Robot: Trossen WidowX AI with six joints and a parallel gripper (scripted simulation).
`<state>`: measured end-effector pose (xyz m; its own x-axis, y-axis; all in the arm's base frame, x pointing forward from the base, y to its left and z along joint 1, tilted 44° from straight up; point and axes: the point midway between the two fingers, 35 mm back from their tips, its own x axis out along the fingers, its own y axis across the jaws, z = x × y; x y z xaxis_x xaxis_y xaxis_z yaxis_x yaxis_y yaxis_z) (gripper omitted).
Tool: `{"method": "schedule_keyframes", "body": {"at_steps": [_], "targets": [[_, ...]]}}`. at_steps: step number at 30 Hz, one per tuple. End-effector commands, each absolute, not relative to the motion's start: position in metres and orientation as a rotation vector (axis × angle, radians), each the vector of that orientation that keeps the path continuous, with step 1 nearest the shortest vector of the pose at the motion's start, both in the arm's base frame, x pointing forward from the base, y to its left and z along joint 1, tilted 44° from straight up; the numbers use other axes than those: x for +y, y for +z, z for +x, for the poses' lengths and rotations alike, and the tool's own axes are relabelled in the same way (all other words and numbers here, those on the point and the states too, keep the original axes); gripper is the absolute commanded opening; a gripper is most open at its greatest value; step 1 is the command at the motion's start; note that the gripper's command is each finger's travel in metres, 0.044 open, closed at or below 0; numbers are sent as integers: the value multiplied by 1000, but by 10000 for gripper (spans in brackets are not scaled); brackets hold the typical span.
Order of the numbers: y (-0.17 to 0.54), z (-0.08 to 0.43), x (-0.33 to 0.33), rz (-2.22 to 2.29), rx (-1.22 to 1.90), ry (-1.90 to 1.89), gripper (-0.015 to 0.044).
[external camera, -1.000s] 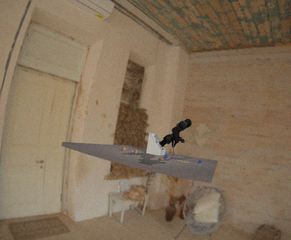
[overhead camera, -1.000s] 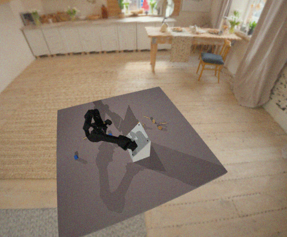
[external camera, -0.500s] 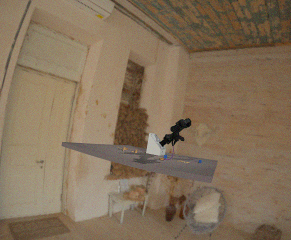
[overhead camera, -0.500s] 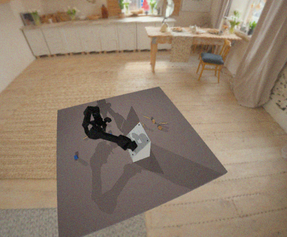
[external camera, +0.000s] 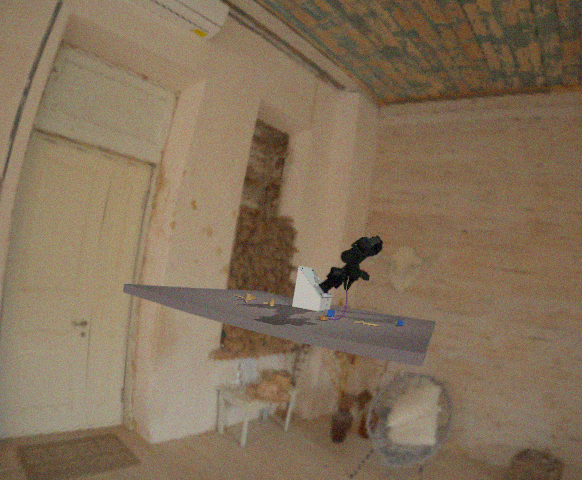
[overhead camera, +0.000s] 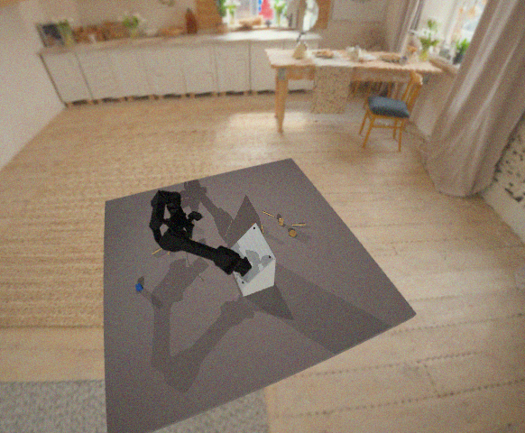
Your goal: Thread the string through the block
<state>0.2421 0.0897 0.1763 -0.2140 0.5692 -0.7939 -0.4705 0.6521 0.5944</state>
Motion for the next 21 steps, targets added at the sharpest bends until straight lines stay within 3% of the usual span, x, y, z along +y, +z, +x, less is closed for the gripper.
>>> {"method": "schedule_keyframes", "body": {"at_steps": [1, 21], "targets": [[181, 244, 94, 4, 1476, 992, 0], [197, 247, 109, -222, 1342, 1103, 0]]}}
